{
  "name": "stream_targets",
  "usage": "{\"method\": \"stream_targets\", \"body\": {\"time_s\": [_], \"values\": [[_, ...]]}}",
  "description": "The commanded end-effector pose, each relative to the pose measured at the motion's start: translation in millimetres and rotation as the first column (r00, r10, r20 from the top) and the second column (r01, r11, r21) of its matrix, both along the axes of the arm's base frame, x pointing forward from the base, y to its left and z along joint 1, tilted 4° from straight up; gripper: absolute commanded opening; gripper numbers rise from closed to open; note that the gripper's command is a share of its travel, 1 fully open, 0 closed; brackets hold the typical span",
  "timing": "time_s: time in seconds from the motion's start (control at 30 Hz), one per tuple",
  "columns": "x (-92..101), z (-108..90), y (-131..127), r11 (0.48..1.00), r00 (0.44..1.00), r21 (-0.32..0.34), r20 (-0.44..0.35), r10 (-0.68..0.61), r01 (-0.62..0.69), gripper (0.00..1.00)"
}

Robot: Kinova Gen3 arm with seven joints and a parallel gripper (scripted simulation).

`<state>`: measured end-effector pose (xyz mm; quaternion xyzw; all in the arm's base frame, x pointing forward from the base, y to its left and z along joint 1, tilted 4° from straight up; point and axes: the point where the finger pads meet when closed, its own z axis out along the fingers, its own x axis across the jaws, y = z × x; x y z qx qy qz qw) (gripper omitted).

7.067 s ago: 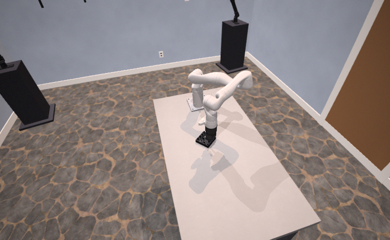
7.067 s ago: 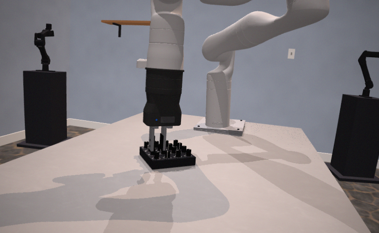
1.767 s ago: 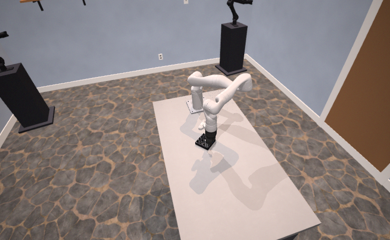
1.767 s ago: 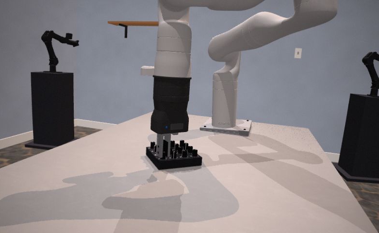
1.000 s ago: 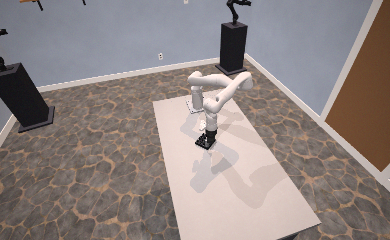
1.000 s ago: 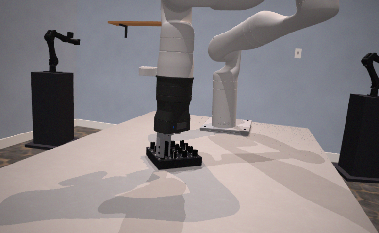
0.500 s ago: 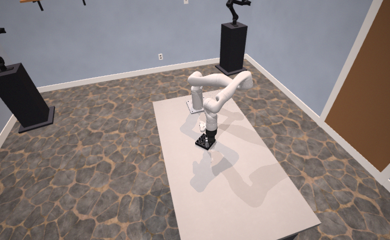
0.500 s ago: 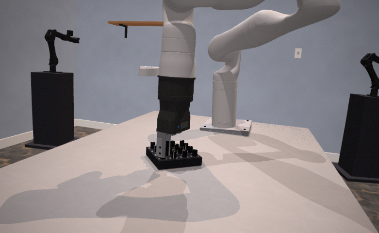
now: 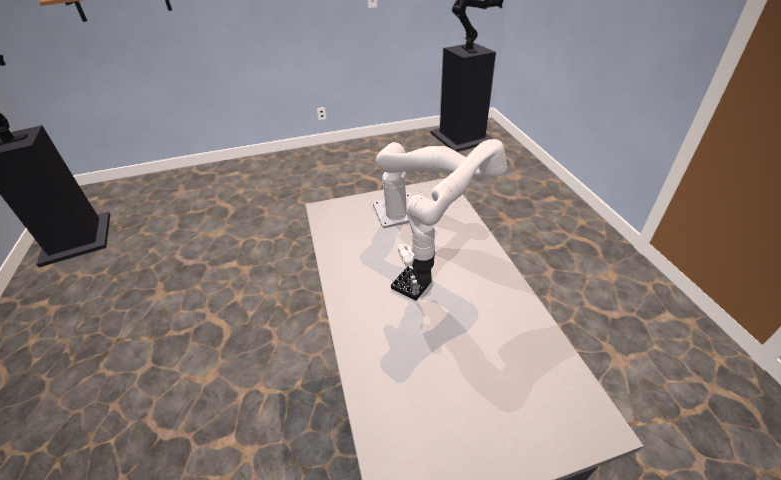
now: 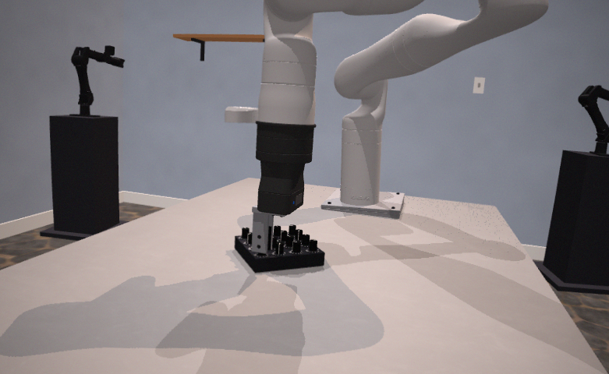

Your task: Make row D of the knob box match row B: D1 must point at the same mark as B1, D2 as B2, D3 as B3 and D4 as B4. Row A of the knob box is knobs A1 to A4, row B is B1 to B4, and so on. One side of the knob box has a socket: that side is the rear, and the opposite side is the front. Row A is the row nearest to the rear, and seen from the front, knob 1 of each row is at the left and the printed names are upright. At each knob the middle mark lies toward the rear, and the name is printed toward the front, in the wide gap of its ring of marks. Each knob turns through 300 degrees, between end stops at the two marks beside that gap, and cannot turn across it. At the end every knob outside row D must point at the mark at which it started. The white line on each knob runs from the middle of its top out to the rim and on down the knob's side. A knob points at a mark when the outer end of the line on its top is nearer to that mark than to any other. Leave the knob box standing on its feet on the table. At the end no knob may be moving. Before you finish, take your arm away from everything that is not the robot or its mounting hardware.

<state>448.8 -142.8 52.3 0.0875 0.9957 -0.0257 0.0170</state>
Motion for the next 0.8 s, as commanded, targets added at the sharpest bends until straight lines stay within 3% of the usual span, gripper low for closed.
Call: {"method": "stream_targets", "body": {"time_s": [0.0, 0.77], "values": [[0.3, 0.9, 0.1, 0.999, 0.999, -0.001, 0.002, 0.036, -0.036, 0.30], [0.3, 0.9, 0.1, 0.931, 0.931, -0.008, -0.018, 0.364, -0.365, 0.30]]}}
